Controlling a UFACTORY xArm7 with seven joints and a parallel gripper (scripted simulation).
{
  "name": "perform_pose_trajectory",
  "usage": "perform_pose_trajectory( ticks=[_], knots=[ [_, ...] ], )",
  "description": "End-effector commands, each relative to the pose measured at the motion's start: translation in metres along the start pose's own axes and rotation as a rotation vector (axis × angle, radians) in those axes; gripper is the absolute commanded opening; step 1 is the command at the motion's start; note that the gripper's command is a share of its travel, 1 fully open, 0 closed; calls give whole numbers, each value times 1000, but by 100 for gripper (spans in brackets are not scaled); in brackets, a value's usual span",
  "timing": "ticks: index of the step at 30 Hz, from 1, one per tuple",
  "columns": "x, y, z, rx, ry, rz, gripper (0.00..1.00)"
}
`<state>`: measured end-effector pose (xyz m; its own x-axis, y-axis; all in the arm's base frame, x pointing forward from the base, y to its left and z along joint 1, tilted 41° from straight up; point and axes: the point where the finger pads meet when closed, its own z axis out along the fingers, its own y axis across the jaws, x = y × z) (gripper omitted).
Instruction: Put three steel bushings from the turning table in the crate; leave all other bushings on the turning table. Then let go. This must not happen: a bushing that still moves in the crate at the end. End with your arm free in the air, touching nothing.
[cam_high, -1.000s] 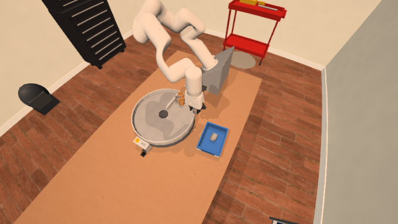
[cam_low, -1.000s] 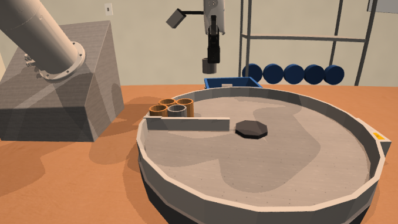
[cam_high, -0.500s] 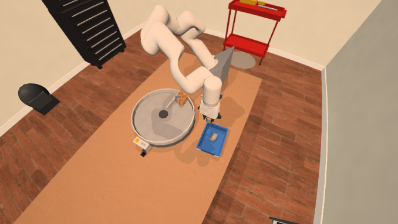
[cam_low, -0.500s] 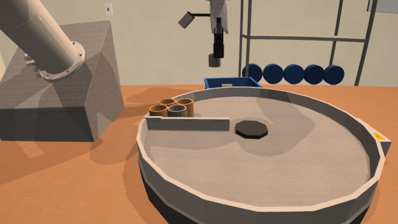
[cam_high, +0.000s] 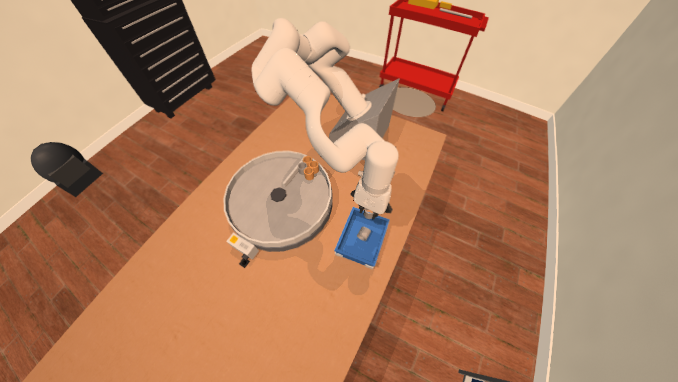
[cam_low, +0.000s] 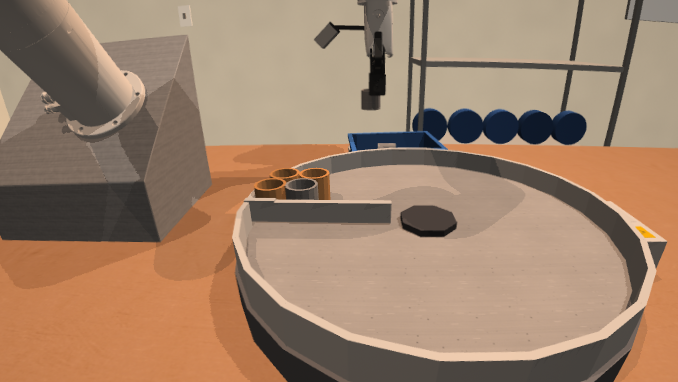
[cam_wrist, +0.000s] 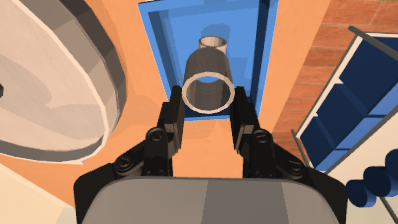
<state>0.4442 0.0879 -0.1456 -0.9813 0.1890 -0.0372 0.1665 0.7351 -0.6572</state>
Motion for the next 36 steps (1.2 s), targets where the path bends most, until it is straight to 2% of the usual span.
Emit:
perform_pose_trajectory(
  ticks=[1, 13, 17, 26, 36],
  knots=[
    [-1, 3, -3, -3, -2, -1, 0],
    [-1, 3, -1, -3, -2, -1, 0],
    [-1, 4, 12, -3, -2, -1, 0],
    [-1, 5, 59, -3, -2, -1, 0],
    [0, 5, 63, -3, -2, -1, 0]
  ],
)
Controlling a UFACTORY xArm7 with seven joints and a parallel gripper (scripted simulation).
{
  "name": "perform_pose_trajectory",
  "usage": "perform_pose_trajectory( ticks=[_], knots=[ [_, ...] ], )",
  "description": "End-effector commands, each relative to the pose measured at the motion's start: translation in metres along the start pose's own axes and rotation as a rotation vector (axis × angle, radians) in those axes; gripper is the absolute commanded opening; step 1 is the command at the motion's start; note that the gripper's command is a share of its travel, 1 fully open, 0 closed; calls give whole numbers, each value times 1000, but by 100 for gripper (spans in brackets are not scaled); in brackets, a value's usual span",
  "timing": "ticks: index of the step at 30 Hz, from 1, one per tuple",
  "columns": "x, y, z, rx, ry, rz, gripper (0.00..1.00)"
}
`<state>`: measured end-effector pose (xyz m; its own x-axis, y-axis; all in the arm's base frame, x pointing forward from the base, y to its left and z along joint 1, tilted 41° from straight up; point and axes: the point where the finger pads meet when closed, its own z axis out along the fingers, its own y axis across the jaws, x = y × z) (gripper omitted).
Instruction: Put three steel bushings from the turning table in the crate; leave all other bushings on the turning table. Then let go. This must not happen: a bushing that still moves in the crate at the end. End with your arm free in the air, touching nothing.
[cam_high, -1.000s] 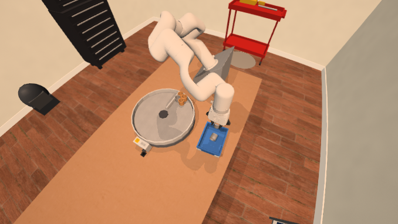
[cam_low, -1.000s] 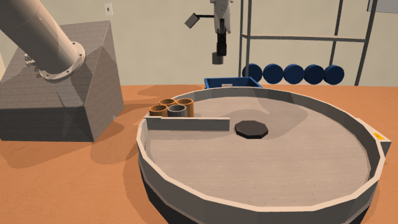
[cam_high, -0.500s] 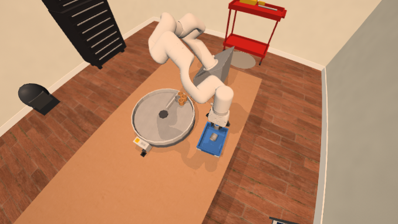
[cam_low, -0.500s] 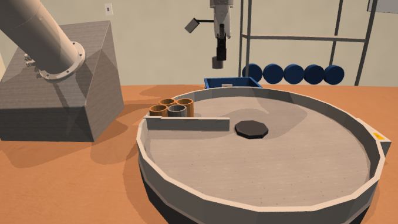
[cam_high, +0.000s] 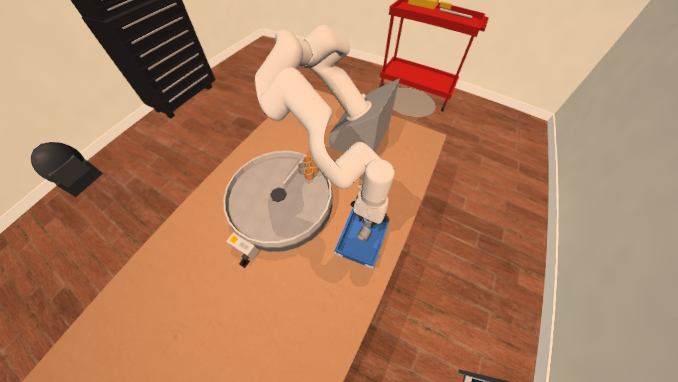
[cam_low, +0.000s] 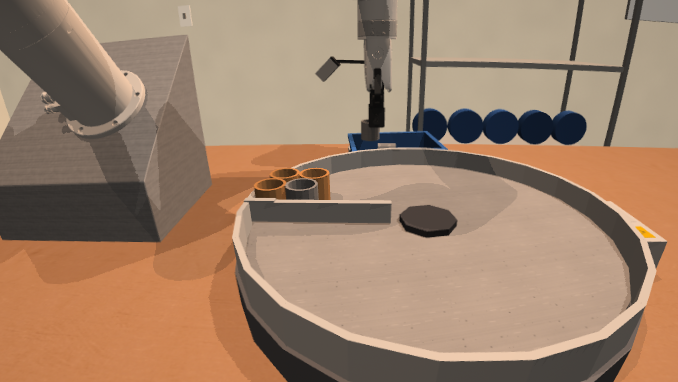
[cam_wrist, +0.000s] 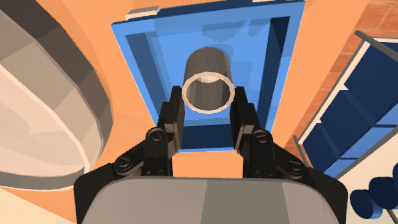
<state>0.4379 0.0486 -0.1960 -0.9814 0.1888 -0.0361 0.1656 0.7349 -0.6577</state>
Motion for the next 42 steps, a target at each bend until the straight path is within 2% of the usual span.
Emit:
perform_pose_trajectory(
  ticks=[1, 17, 42],
  knots=[
    [-1, 2, -1, -4, -3, 0, 0],
    [-1, 2, 3, -4, -3, 0, 0],
    [-1, 1, 37, -4, -3, 0, 0]
  ],
)
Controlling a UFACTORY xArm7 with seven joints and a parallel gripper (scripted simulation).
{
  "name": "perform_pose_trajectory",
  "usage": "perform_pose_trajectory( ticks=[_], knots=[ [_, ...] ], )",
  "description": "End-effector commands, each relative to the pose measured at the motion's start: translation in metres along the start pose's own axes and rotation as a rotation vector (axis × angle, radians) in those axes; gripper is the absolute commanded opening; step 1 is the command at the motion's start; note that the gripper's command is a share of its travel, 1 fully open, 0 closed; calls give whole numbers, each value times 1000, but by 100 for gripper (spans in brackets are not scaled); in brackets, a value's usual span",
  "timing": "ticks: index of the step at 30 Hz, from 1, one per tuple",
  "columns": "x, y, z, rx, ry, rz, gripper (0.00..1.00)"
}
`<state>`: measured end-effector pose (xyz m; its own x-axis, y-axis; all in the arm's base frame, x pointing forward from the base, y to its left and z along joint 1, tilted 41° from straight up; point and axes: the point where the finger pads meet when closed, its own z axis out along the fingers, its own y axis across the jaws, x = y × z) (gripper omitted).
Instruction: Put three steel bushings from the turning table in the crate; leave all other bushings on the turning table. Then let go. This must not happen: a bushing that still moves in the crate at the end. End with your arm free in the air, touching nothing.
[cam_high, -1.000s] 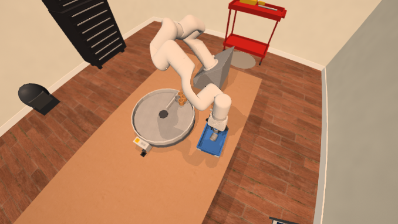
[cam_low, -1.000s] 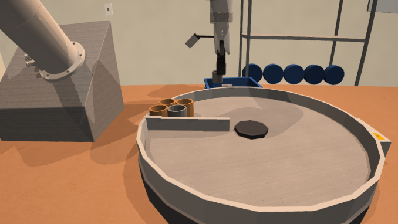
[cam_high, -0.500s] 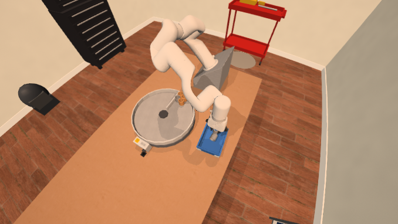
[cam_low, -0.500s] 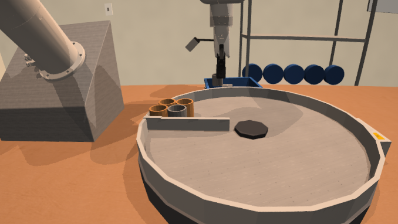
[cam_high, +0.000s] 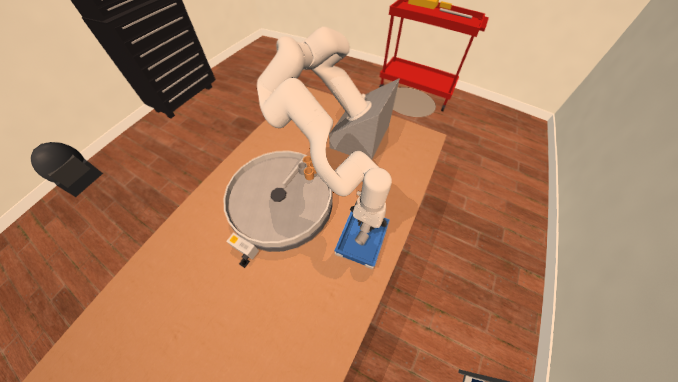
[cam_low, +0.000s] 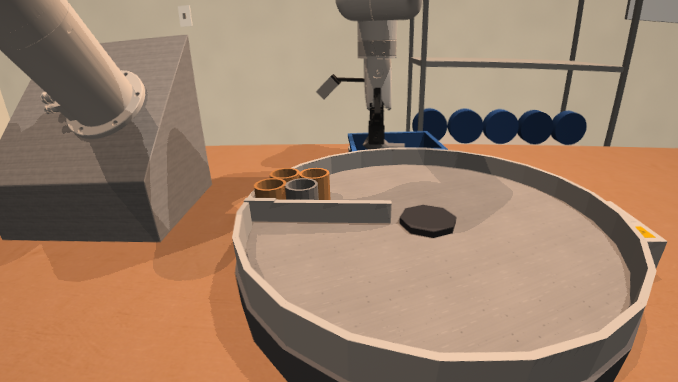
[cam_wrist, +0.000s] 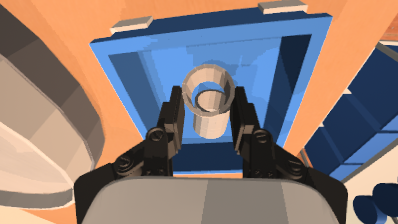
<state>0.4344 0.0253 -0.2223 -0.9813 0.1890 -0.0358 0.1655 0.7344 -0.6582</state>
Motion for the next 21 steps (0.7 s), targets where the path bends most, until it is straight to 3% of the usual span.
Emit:
perform_pose_trajectory(
  ticks=[1, 21],
  knots=[
    [-1, 2, 1, -4, -3, 0, 0],
    [-1, 2, 6, -4, -3, 0, 0]
  ],
)
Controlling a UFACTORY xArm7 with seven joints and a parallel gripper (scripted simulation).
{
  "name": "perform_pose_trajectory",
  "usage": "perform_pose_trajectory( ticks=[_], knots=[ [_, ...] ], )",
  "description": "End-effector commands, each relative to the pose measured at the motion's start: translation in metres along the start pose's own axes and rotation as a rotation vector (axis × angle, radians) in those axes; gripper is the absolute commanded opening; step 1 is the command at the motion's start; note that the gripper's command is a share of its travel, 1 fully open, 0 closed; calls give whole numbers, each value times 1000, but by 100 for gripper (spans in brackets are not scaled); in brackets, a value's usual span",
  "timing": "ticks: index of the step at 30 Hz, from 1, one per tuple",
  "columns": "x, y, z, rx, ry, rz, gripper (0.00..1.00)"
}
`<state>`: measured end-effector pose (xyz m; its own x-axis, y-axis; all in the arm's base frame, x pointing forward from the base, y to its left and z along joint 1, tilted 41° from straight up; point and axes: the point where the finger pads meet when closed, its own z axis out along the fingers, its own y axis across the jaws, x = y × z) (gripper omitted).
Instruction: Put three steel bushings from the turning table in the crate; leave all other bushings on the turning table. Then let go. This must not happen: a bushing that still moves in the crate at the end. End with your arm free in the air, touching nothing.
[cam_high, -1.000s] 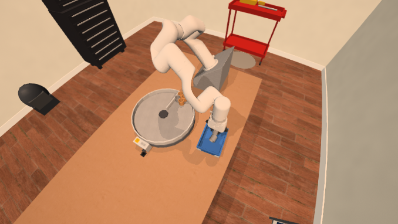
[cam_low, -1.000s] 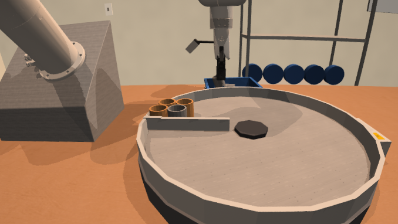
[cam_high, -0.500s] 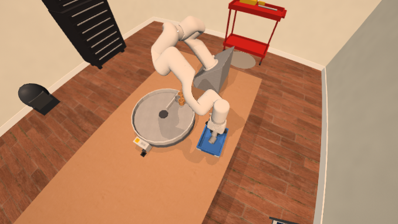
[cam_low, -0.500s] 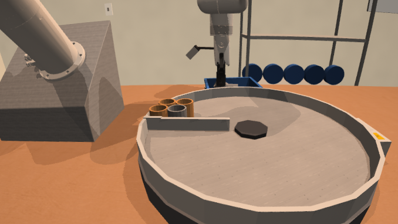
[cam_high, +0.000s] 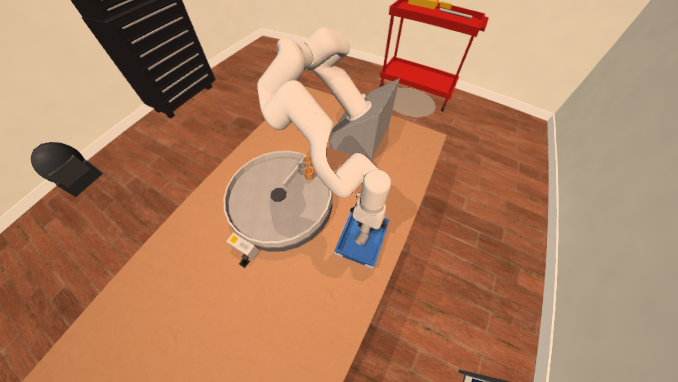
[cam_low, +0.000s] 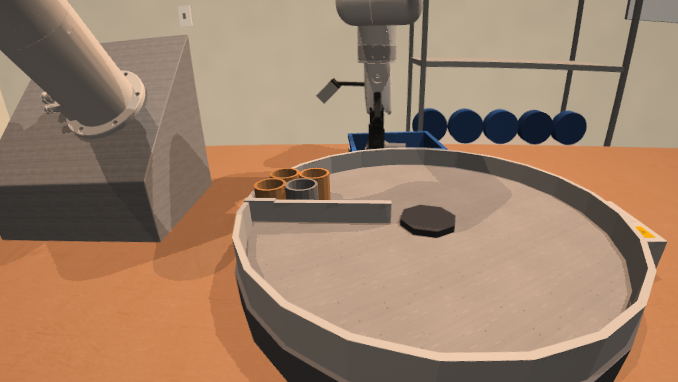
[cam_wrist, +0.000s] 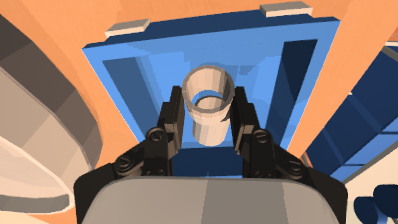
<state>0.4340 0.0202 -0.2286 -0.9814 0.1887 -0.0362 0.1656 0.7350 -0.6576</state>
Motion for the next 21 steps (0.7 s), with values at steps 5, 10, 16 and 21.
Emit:
perform_pose_trajectory(
  ticks=[5, 10, 16, 21],
  knots=[
    [-1, 1, -2, -4, -3, 0, 0],
    [-1, 1, -1, -4, -3, 0, 0],
    [-1, 1, 0, -4, -3, 0, 0],
    [-1, 2, 1, -4, -3, 0, 0]
  ],
)
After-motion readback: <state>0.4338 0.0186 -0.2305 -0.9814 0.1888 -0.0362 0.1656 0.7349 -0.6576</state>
